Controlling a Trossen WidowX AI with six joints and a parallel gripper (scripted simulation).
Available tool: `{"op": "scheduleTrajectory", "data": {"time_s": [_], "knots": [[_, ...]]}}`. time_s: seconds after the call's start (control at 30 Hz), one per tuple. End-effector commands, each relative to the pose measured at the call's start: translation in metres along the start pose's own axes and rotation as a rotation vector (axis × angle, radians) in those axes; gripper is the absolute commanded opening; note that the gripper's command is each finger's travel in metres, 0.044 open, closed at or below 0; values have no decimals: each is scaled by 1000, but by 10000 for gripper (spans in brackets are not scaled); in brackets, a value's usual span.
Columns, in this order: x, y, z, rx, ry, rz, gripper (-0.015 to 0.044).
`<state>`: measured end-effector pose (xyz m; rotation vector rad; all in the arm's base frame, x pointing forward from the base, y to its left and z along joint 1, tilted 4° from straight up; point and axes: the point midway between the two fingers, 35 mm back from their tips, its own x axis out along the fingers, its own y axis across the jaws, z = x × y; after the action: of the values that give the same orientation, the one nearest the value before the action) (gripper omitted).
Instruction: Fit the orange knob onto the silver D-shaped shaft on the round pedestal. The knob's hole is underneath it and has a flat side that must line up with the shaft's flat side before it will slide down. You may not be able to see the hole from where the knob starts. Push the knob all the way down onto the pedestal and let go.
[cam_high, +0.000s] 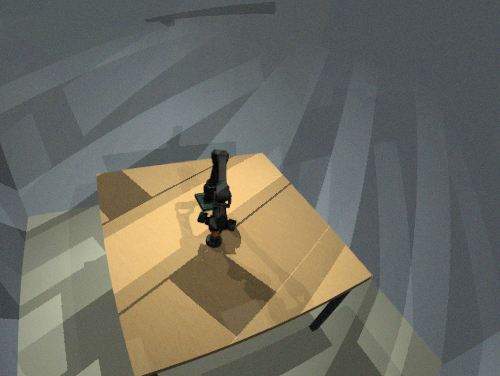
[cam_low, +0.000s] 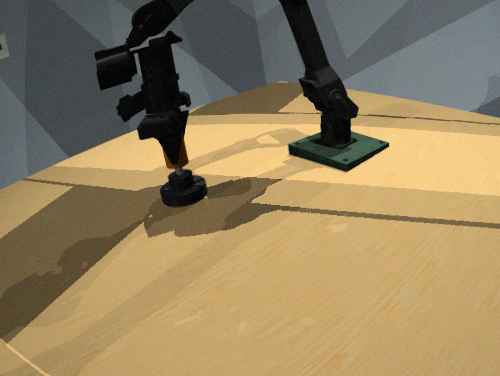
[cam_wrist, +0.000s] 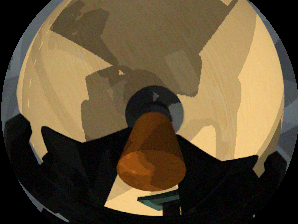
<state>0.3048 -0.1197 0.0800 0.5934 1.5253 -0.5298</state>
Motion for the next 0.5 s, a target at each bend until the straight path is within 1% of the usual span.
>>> {"op": "scheduleTrajectory", "data": {"time_s": [0.0, 0.47], "knots": [[0, -1, 1, 0, -3, -3, 0], [2, -1, 0, 0, -3, -3, 0]]}}
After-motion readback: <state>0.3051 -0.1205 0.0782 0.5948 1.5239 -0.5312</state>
